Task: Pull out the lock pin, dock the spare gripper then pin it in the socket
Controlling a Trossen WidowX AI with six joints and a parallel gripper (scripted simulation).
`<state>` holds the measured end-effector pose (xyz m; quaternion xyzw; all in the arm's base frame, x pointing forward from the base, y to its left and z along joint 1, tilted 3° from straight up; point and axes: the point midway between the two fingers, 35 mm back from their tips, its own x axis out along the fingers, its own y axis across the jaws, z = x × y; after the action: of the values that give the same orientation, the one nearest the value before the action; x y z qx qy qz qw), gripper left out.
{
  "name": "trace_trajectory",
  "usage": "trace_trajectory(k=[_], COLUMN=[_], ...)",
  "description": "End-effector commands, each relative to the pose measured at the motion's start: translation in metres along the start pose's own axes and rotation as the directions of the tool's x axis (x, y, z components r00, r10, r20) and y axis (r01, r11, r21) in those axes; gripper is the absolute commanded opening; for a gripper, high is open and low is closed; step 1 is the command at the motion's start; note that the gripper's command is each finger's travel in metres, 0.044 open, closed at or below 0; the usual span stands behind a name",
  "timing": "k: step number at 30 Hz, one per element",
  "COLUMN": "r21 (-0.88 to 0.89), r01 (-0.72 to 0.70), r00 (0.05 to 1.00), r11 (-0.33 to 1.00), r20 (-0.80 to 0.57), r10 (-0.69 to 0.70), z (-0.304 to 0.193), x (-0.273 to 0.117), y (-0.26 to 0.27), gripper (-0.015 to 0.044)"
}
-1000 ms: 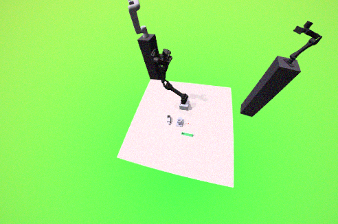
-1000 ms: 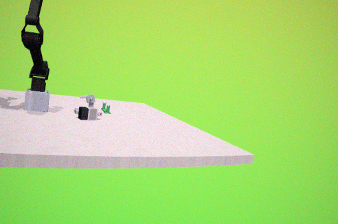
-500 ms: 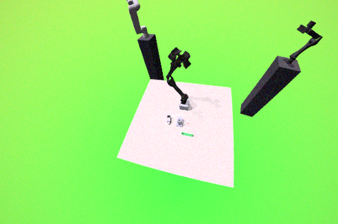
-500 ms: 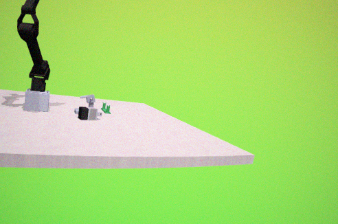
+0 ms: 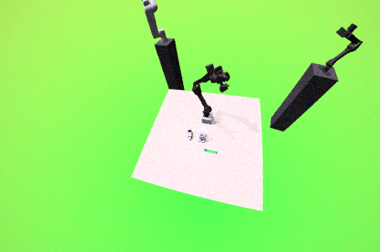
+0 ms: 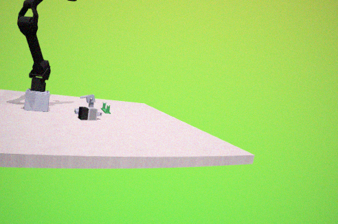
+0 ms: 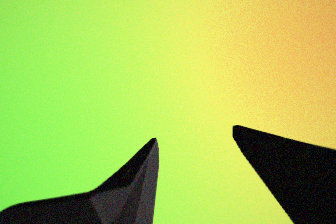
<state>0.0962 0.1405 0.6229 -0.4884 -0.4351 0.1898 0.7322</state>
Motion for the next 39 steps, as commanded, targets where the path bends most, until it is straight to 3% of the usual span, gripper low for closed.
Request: trace_trajectory(k=[1,9,18,29,39], r21=[-0.032,-0.051,-0.001,0.156,0.364], r01=[-0.144,-0.387,-0.630,-0.835,-0.894], r00=[0.989,0.917,0.756,0.461,0.135], r11=[0.989,0.921,0.777,0.527,0.262], r20=[-0.034,-0.122,-0.229,-0.326,-0.339], r10=[0.143,0.379,0.613,0.826,0.931], z=[-0.004,-0.025,-0.063,-0.118,-0.164], x=[0.023,0.048,0.053,0.026,-0.025], y=[0.049,0.133,0.224,0.322,0.391], gripper=[0.0300,0.0300,0.0300,0.0300,0.0300])
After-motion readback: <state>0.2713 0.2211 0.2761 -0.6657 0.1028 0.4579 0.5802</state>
